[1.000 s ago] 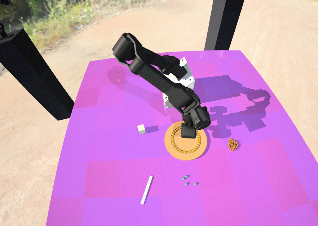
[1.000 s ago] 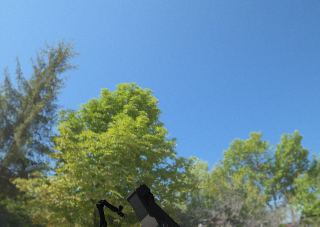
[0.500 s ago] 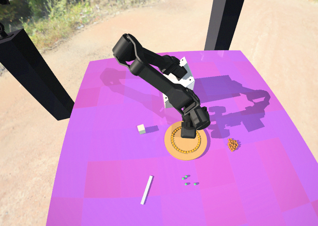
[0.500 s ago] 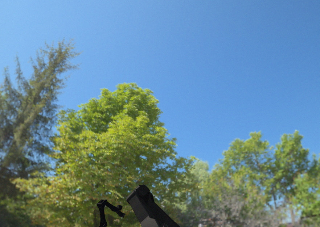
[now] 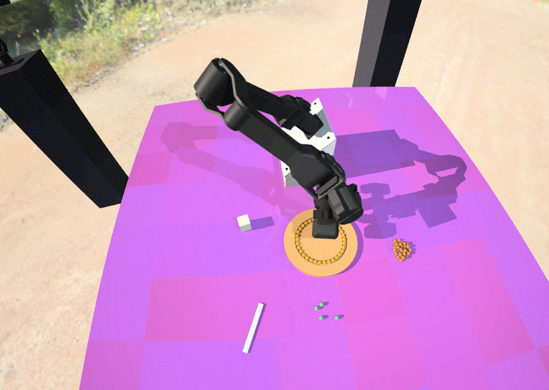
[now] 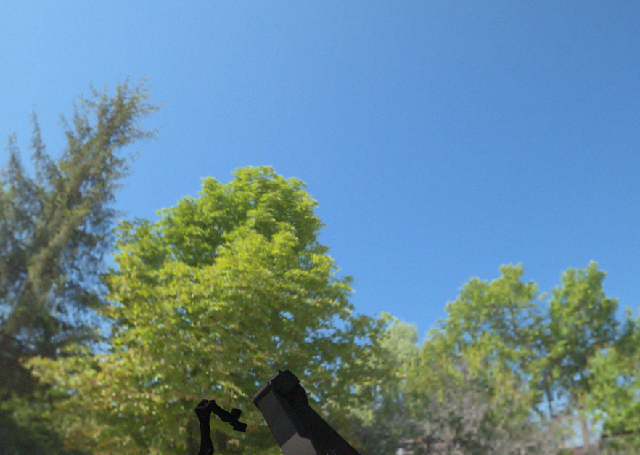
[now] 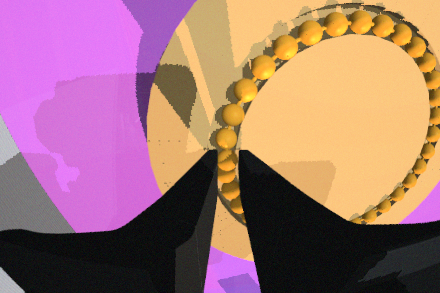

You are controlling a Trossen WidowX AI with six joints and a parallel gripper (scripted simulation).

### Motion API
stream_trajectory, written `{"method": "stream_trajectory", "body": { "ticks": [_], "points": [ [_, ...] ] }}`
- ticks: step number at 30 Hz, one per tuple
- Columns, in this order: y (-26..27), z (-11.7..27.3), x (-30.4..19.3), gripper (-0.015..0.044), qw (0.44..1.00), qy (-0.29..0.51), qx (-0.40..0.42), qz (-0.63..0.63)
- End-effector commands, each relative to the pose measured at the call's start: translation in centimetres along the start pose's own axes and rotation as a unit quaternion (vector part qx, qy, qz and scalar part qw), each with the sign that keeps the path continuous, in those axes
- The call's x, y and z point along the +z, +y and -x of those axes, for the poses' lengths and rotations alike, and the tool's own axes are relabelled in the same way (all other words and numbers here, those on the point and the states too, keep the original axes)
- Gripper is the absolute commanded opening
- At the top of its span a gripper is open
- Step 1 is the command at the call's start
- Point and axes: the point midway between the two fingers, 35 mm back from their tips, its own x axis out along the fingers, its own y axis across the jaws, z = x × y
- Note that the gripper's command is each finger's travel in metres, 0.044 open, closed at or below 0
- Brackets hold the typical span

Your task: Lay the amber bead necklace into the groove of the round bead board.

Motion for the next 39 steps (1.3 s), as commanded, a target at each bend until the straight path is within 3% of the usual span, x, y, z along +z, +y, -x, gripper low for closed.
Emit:
{"method": "stream_trajectory", "body": {
  "ticks": [1,35,39],
  "points": [
    [-0.08,0.00,-0.01,0.0000,1.000,0.000,-0.001,-0.002],
    [0.33,-0.21,-0.33,0.0000,1.000,0.004,0.000,0.001],
    [0.21,0.05,-0.16,0.0105,1.000,0.000,-0.002,0.001]
  ]
}}
